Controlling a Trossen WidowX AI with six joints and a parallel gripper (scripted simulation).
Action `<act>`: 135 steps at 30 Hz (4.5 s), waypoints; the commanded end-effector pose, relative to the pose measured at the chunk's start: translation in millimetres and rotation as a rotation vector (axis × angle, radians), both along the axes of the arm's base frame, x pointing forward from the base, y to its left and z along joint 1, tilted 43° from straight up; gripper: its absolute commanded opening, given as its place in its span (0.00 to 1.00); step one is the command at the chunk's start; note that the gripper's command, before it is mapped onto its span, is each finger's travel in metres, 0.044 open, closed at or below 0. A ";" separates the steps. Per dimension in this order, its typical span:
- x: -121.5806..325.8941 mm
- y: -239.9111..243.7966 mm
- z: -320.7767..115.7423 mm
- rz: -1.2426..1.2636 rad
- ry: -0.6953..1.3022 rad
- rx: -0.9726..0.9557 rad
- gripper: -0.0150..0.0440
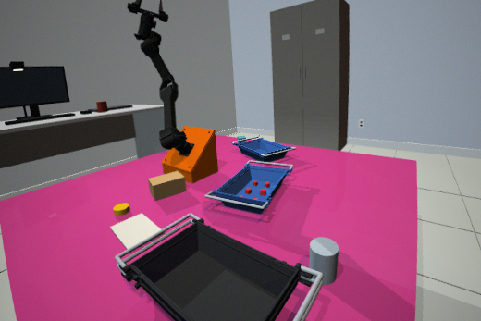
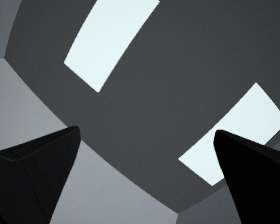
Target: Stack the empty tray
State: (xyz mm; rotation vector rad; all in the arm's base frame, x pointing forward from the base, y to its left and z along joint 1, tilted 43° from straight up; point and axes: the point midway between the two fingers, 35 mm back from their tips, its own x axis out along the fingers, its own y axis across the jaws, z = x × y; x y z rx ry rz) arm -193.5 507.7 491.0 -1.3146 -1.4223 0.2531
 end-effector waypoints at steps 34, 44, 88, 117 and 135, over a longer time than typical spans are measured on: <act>65.0 -257.3 203.0 0.200 0.290 0.616 0.39; 141.7 -381.4 247.1 0.326 0.494 0.898 0.39; 626.4 -540.7 17.5 -0.005 1.538 1.700 0.39; 700.2 -407.1 -410.5 -1.389 2.117 1.428 0.39; 601.4 -386.9 -588.7 -2.213 1.834 0.703 0.39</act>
